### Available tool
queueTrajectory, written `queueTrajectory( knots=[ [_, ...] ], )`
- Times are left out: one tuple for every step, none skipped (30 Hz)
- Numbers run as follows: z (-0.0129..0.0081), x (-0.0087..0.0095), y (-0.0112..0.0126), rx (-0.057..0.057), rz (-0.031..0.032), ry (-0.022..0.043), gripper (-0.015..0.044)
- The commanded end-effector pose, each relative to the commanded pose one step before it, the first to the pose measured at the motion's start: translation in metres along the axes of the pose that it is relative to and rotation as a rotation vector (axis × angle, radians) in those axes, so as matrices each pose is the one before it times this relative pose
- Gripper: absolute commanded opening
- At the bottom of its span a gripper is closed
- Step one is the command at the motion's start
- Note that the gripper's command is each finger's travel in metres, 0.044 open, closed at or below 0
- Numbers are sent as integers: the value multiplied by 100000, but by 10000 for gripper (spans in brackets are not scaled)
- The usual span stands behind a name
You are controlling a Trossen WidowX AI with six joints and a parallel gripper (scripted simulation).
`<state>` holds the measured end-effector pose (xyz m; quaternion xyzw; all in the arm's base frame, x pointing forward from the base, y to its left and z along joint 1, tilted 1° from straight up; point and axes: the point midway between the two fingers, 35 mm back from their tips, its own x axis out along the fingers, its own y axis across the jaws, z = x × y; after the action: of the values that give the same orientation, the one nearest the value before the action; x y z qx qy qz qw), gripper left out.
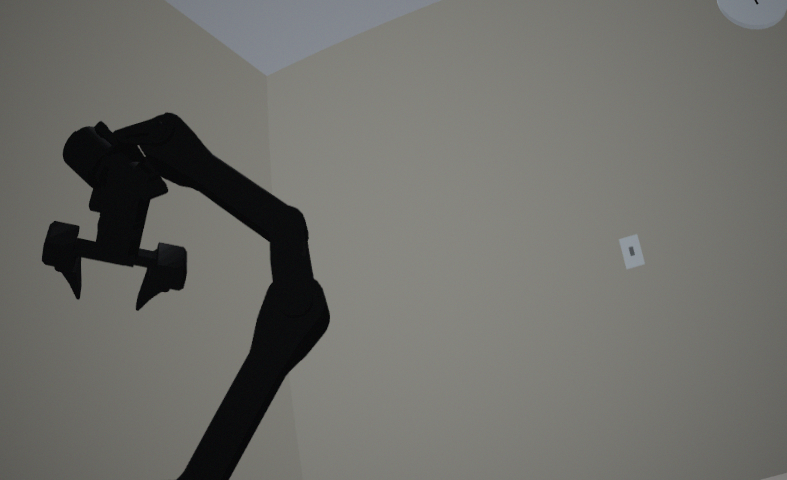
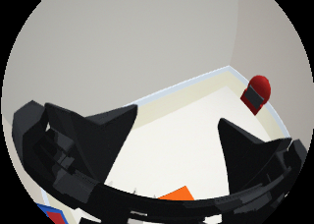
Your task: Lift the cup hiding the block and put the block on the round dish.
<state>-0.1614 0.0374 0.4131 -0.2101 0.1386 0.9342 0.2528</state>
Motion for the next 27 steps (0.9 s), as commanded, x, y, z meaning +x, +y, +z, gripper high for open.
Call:
queueTrajectory(
  knots=[
    [-46,-6,86,-300,464,140,426],
    [-139,-18,257,-902,1391,420,440],
    [-233,-33,427,-1509,2317,694,440],
    [-280,-41,514,-1819,2781,825,440],
    [-280,-41,515,-1828,2779,816,440],
    [-279,-41,516,-1836,2778,806,440],
    [-279,-41,517,-1844,2776,797,440],
    [-278,-41,518,-1853,2774,788,440],
    [-278,-41,519,-1861,2772,779,440],
    [-278,-41,520,-1869,2770,770,440],
    [-277,-40,521,-1877,2767,762,440],
    [-277,-40,522,-1886,2765,753,440],
    [-276,-40,523,-1894,2763,745,440],
    [-276,-40,524,-1902,2761,736,440],
    [-275,-40,525,-1910,2759,728,440],
    [-275,-39,526,-1918,2756,719,440],
    [-274,-39,527,-1926,2754,711,440],
    [-274,-39,528,-1934,2752,702,440],
    [-273,-39,529,-1942,2749,694,440],
    [-273,-38,530,-1950,2747,686,440],
    [-272,-38,531,-1958,2744,678,440],
    [-272,-38,532,-1966,2741,670,440],
    [-271,-37,533,-1974,2739,662,440],
    [-271,-37,534,-1982,2736,654,440],
    [-271,-36,535,-1990,2733,646,440],
    [-270,-36,536,-1997,2731,638,440],
    [-270,-36,537,-2005,2728,631,440]
  ],
)
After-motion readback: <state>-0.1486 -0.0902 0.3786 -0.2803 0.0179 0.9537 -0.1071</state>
